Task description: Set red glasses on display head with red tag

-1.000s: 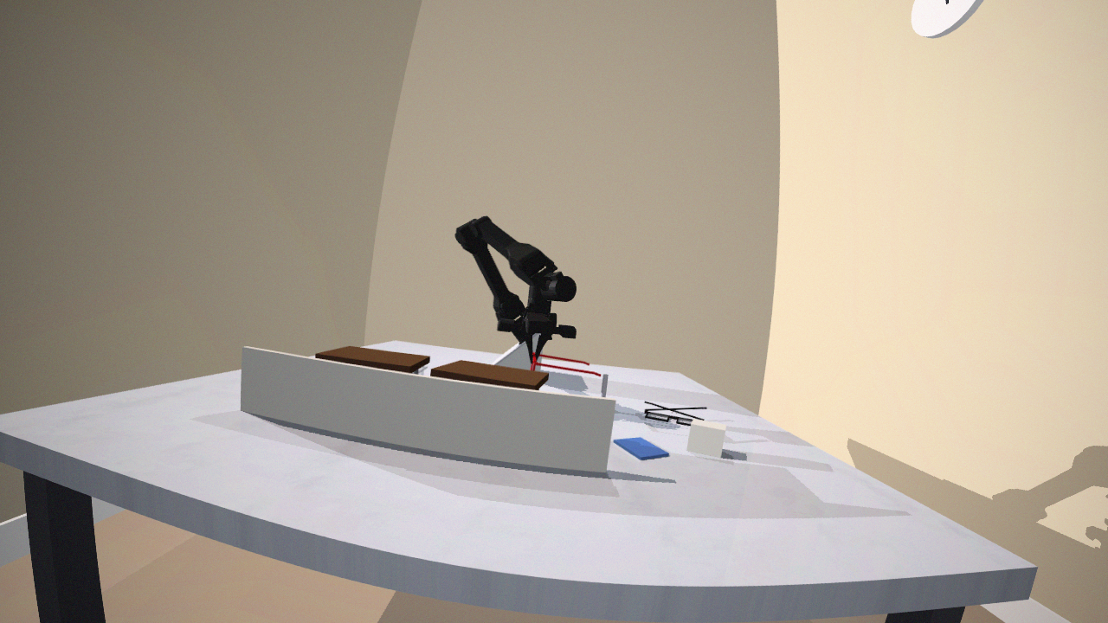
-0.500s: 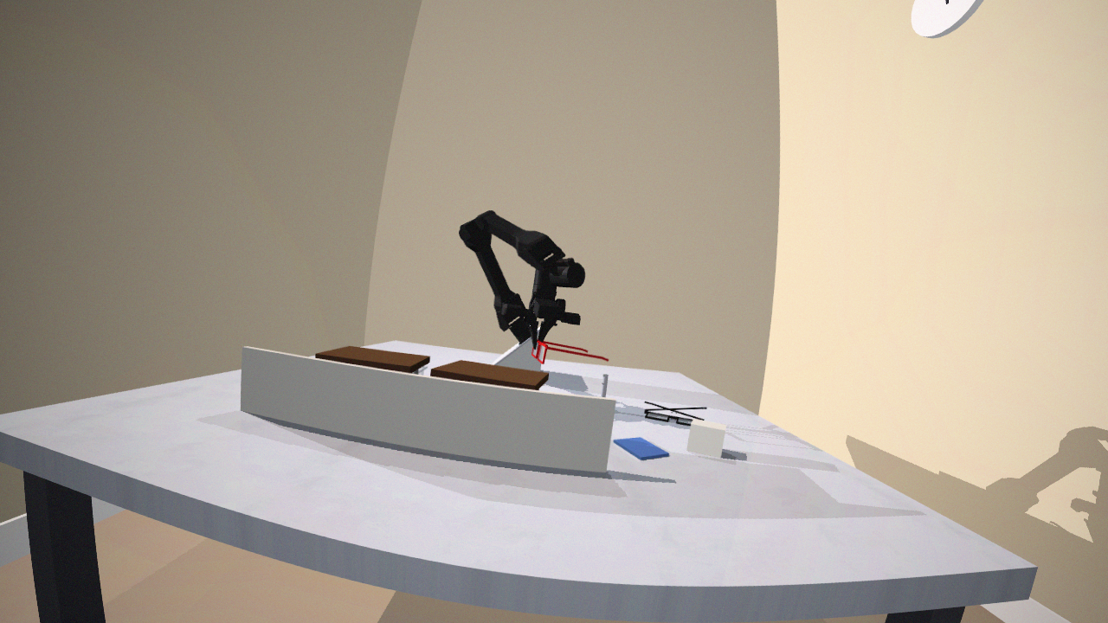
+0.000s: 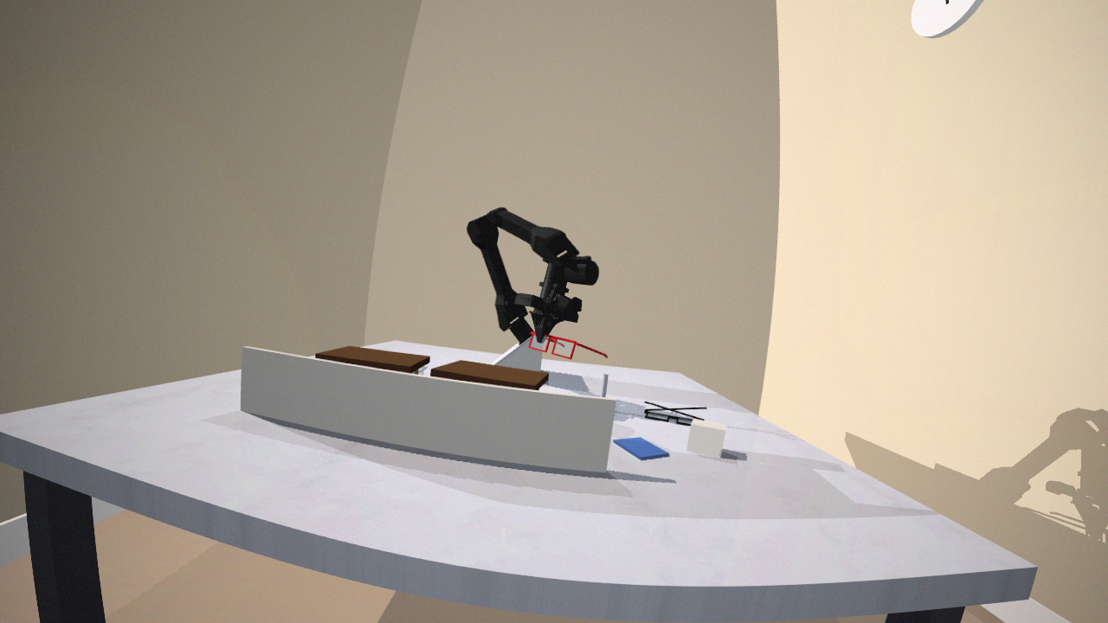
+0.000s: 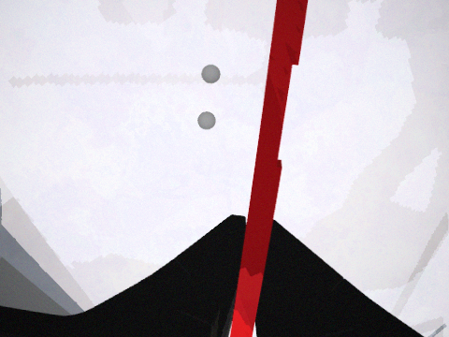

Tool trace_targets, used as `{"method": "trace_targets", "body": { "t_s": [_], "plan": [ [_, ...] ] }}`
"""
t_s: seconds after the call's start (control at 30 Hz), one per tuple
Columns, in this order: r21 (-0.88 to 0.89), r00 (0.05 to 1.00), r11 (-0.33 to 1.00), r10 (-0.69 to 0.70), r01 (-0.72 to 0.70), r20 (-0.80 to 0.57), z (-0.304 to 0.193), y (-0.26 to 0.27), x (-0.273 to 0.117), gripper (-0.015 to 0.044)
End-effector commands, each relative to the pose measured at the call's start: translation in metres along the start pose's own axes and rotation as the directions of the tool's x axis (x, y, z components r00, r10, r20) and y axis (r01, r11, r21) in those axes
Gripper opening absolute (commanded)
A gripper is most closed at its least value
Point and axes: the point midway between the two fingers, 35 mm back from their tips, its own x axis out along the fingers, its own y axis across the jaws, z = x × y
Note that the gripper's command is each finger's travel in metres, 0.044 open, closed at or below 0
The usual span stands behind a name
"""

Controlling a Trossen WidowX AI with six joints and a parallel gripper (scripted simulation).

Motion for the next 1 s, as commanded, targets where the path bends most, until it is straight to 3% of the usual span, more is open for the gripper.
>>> {"method": "trace_targets", "body": {
  "t_s": [0.0, 0.4, 0.7, 0.97],
  "plan": [
    [-0.189, 0.999, 0.981, -0.045, 0.044, 0.002, 0.004, 0.001, -0.008, 0.0],
    [-0.663, 0.987, 0.738, -0.163, 0.125, 0.005, 0.01, 0.007, -0.024, 0.0],
    [-0.901, 0.967, 0.415, -0.254, 0.127, 0.019, 0.015, 0.013, -0.038, 0.0],
    [-0.994, 0.942, 0.079, -0.333, 0.07, 0.04, 0.019, 0.019, -0.051, 0.0]
  ]
}}
